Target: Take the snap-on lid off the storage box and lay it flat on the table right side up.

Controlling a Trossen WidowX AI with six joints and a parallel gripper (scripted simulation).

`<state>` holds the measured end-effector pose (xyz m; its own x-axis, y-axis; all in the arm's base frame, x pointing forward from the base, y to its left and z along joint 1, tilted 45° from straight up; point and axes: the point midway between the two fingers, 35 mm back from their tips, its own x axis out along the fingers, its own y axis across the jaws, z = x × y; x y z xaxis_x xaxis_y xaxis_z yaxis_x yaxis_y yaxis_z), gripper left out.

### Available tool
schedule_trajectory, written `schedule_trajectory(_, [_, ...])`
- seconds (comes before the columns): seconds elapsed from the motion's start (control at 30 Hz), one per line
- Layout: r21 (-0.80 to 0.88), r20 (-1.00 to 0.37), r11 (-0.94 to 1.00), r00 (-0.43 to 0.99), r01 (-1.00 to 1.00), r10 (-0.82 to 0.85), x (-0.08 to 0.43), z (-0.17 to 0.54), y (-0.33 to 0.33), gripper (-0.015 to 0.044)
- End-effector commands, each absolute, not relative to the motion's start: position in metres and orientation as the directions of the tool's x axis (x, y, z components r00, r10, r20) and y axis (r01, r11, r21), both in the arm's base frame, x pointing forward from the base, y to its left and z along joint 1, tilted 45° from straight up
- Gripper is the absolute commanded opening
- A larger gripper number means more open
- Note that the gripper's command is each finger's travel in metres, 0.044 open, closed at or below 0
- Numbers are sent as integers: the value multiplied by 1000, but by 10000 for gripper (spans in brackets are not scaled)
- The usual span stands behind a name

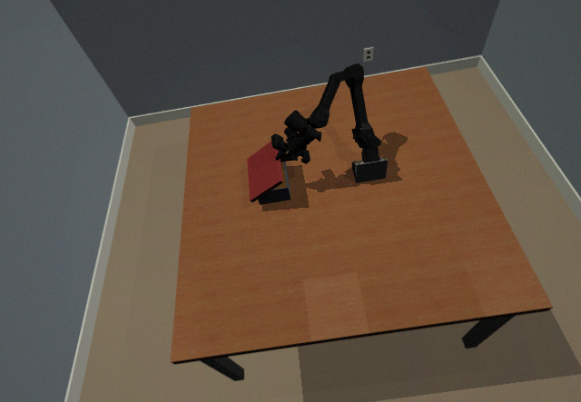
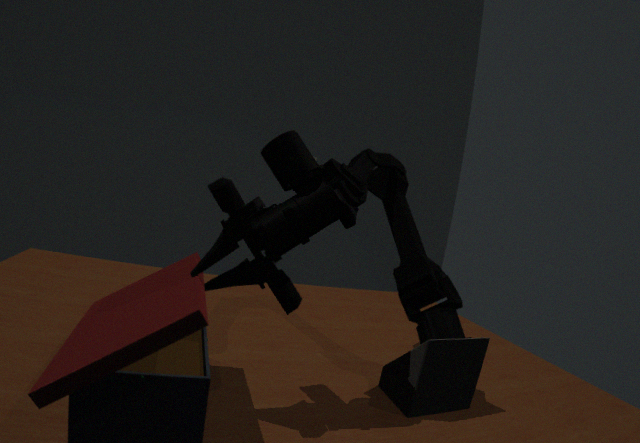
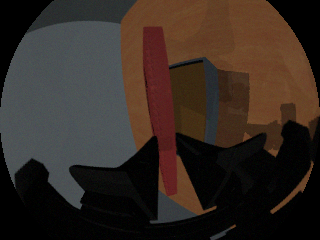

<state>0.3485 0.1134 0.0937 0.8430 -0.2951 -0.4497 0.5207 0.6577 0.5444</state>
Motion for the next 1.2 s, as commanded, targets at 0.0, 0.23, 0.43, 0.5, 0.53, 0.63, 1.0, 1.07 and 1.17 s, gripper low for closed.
schedule_trajectory(0.0, [555,-444,654,848,514,-290,353,101,121,0])
schedule_trajectory(0.23, [555,-444,654,848,514,-289,358,107,129,0])
schedule_trajectory(0.43, [555,-444,654,848,514,-289,362,113,135,0])
schedule_trajectory(0.5, [555,-444,654,848,514,-289,362,115,137,0])
schedule_trajectory(0.53, [555,-444,654,848,514,-289,362,116,138,0])
schedule_trajectory(0.63, [555,-444,654,848,514,-289,361,118,140,0])
schedule_trajectory(1.0, [555,-445,654,848,514,-289,359,129,150,0])
schedule_trajectory(1.07, [555,-445,654,848,514,-289,359,130,152,0])
schedule_trajectory(1.17, [555,-445,654,848,514,-289,358,133,155,0])
